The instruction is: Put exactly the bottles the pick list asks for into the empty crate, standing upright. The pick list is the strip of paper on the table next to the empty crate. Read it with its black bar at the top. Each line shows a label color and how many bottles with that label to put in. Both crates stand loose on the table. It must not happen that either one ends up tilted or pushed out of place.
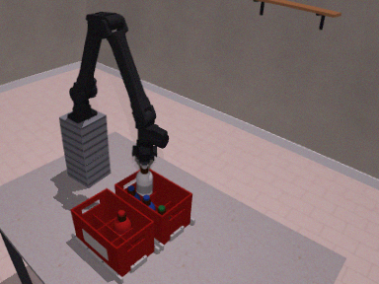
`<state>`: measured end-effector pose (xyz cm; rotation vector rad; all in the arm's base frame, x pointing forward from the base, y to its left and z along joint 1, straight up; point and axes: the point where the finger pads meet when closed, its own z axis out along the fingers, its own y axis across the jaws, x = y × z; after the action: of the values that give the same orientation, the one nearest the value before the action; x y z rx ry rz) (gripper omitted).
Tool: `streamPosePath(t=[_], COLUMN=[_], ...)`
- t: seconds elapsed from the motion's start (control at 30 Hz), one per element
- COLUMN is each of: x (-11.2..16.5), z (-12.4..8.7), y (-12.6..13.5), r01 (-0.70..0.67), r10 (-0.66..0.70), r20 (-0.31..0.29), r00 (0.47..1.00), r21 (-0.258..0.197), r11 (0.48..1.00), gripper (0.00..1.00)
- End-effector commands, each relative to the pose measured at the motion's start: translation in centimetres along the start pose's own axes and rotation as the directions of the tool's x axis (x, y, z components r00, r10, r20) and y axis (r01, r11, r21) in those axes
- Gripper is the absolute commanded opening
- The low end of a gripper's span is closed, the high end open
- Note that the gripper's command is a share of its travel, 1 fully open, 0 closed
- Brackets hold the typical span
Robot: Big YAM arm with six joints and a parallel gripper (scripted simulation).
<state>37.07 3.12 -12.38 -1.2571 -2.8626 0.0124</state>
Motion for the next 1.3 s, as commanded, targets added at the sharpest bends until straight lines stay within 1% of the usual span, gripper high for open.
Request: streamPosePath(t=[0.0, 0.1, 0.17, 0.2, 0.27, 0.3, 0.37, 0.4, 0.47, 0.5, 0.63, 0.73, 0.77, 0.87, 0.9, 0.97, 1.07, 1.1, 1.17, 1.2, 1.27], x=[-1.8, -1.8, -1.4, -1.4, -1.6, -1.7, -1.8, -1.6, -1.6, -1.8, -1.4, -1.8, -1.9, -1.5, -1.5, -1.8, -2.0, -1.9, -1.4, -1.4, -2.0], z=[-2.1, -1.7, -0.2, -0.1, -1.0, -1.1, -0.7, 0.1, 0.1, -0.6, 0.8, 0.2, 0.3, 1.5, 1.6, 1.0, 0.8, 1.2, 2.6, 2.6, 1.4], y=[3.0, 2.9, 2.3, 2.3, 2.7, 2.8, 2.8, 2.5, 2.5, 2.8, 2.3, 2.8, 2.8, 2.4, 2.4, 2.8, 3.0, 2.8, 2.2, 2.2, 3.0], r01=[-0.003, -0.004, -0.005, -0.005, -0.005, -0.004, -0.004, -0.006, -0.006, -0.005, -0.006, -0.005, -0.006, -0.006, -0.006, -0.006, -0.006, -0.006, -0.007, -0.007, -0.006], r10=[0.007, 0.008, 0.007, 0.007, 0.008, 0.008, 0.008, 0.008, 0.008, 0.009, 0.008, 0.009, 0.009, 0.008, 0.008, 0.009, 0.010, 0.009, 0.008, 0.008, 0.010], r20=[0.057, 0.054, 0.035, 0.034, 0.050, 0.053, 0.051, 0.041, 0.041, 0.053, 0.037, 0.052, 0.052, 0.038, 0.038, 0.050, 0.055, 0.051, 0.032, 0.033, 0.054], r00=[0.998, 0.998, 0.999, 0.999, 0.999, 0.999, 0.999, 0.999, 0.999, 0.999, 0.999, 0.999, 0.999, 0.999, 0.999, 0.999, 0.998, 0.999, 0.999, 0.999, 0.998], r21=[-0.074, -0.071, -0.046, -0.045, -0.066, -0.070, -0.067, -0.053, -0.053, -0.069, -0.049, -0.068, -0.069, -0.049, -0.050, -0.066, -0.072, -0.067, -0.042, -0.043, -0.071], r11=[0.997, 0.997, 0.999, 0.999, 0.998, 0.998, 0.998, 0.999, 0.999, 0.998, 0.999, 0.998, 0.998, 0.999, 0.999, 0.998, 0.997, 0.998, 0.999, 0.999, 0.997], gripper=[0.00, 0.00, 0.00, 0.00, 0.00, 0.00, 0.00, 0.00, 0.00, 0.00, 0.00, 0.00, 0.00, 0.00, 0.00, 0.00, 0.00, 0.00, 0.00, 0.00, 0.00])
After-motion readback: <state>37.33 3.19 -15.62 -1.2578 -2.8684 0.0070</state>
